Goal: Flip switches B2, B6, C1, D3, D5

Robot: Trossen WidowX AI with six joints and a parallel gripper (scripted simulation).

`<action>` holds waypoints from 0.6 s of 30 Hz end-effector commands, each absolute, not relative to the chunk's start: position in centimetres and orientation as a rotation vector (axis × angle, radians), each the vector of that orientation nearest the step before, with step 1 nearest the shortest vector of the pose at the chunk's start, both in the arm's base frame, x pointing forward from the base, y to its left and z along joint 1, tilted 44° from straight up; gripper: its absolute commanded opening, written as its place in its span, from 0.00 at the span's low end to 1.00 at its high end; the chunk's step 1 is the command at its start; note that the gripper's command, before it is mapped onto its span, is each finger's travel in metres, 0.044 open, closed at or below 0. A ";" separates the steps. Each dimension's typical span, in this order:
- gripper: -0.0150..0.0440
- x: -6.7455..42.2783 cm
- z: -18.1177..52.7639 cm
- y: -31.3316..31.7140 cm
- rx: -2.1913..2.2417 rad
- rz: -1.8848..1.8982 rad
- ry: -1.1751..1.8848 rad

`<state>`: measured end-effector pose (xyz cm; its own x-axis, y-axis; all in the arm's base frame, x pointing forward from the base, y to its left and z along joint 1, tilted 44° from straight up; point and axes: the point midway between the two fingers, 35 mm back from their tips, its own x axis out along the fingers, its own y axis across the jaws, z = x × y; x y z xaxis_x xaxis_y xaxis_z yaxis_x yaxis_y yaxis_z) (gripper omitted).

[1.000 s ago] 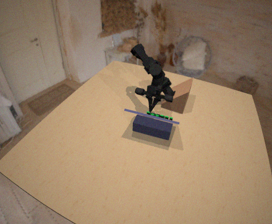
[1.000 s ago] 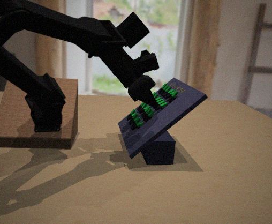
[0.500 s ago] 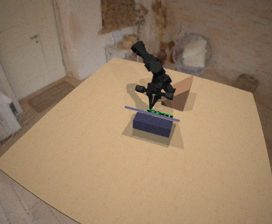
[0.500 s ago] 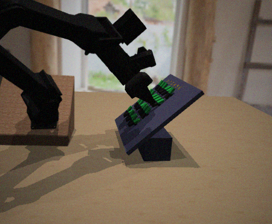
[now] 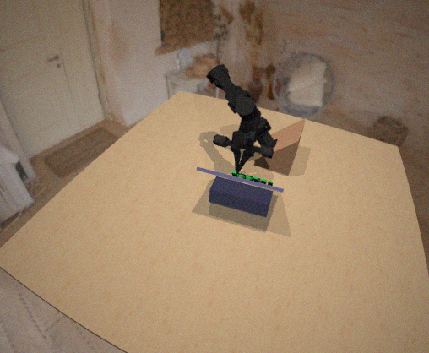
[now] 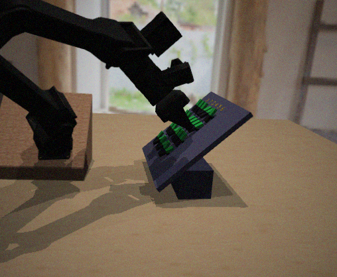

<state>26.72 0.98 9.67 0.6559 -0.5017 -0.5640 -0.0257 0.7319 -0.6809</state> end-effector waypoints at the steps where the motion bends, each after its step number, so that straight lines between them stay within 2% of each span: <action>1: 0.25 26.8 9.5 1.0 -0.719 -0.292 0.829; 18: 0.25 26.9 9.4 0.9 -0.719 -0.292 0.829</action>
